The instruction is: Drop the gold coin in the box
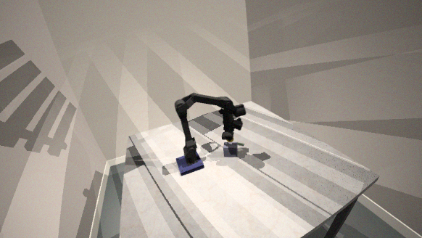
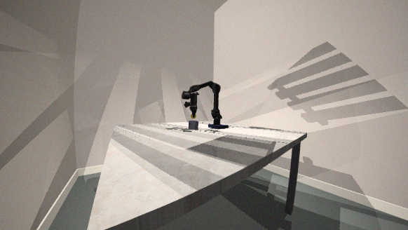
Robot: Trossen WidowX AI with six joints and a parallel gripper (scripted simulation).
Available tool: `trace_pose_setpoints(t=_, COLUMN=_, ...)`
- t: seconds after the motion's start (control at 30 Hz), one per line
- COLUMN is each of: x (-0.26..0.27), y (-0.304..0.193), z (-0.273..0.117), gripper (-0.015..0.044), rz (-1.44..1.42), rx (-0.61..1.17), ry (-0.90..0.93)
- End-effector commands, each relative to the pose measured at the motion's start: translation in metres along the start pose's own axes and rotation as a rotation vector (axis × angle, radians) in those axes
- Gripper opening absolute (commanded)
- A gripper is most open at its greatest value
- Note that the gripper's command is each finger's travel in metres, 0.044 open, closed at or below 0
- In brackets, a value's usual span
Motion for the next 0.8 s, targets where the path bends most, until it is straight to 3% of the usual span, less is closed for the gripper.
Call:
trace_pose_setpoints(t=0.0, x=-0.0019, y=-0.0009, z=-0.0002, gripper=0.0000, rz=-0.009, rx=-0.001, ry=0.000)
trace_pose_setpoints(t=0.77, x=-0.0019, y=-0.0014, z=0.0077, gripper=0.0000, rz=-0.006, rx=0.000, ry=0.000)
Point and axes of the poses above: the point midway between the two fingers, 35 mm back from their tips, its own z axis out along the fingers, its own x axis across the jaws, y = z × x, the point moved 7 cm from there along -z, back along the fingers, and after that the axes turned 3 degrees about z, right-handed, at the moved point
